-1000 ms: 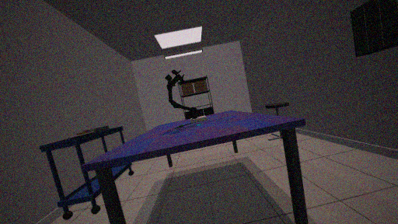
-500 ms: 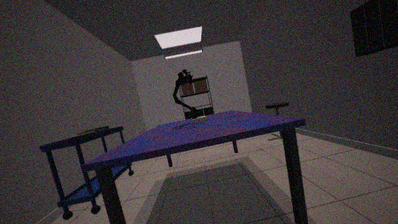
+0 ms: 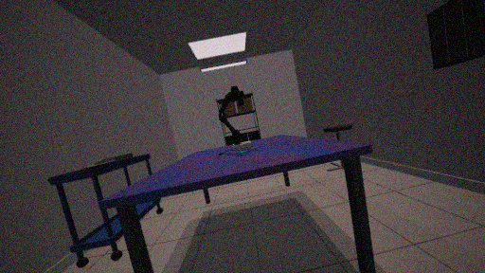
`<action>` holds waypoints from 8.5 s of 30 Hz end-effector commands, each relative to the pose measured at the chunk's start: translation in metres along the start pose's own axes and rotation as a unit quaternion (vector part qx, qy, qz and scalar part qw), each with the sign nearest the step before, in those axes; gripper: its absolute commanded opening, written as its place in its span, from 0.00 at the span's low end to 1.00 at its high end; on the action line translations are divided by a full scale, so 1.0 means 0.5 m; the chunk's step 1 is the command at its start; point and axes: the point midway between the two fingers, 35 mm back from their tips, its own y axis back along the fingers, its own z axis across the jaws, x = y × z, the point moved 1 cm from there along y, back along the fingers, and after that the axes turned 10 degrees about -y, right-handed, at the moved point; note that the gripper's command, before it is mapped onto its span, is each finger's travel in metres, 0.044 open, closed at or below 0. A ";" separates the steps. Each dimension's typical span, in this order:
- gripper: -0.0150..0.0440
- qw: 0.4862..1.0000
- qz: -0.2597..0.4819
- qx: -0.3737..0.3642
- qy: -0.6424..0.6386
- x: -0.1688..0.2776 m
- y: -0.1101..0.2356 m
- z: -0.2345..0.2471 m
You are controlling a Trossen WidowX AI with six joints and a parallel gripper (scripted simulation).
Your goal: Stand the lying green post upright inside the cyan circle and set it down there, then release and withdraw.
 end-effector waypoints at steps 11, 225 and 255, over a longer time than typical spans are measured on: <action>0.65 0.945 0.276 -0.052 -0.167 0.240 -0.209 0.065; 0.29 0.753 0.442 -0.311 -0.376 0.562 -0.418 0.339; 0.29 0.773 0.364 -0.265 -0.447 0.595 -0.461 0.346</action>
